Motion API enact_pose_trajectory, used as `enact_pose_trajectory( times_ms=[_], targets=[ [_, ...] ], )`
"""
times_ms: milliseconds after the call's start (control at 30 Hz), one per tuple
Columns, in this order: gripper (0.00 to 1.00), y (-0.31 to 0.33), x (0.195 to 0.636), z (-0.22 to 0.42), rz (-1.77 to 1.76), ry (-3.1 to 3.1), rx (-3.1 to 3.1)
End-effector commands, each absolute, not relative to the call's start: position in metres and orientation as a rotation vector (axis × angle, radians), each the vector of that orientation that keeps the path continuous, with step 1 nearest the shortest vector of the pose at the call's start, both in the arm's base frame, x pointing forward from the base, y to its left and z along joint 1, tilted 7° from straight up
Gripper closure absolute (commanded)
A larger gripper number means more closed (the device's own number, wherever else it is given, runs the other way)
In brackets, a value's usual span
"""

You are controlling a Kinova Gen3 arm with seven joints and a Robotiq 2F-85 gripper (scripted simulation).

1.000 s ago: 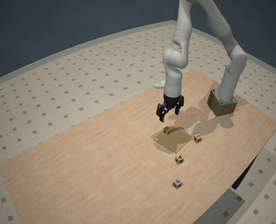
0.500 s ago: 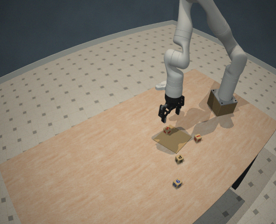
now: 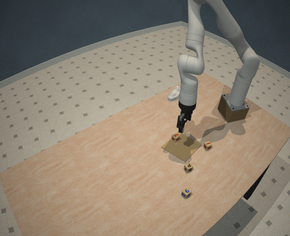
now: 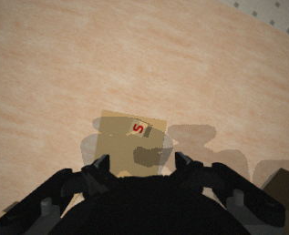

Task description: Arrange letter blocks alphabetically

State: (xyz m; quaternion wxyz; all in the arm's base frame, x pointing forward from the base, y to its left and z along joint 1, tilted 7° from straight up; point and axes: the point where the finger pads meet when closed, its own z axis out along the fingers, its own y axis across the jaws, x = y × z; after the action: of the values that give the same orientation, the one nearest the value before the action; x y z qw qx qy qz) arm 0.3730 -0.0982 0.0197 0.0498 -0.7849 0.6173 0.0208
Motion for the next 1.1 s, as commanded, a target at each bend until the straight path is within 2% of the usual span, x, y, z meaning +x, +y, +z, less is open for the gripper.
enact_pose_trajectory(
  times_ms=[0, 567, 1067],
  targets=[
    [0.00, -0.092, 0.365, 0.017, 0.076, 1.734, -2.505],
    [0.00, -0.054, 0.344, 0.016, 0.057, 0.767, -2.949],
    [0.00, -0.027, 0.331, 0.017, 0.004, -0.154, -3.045]
  ],
)
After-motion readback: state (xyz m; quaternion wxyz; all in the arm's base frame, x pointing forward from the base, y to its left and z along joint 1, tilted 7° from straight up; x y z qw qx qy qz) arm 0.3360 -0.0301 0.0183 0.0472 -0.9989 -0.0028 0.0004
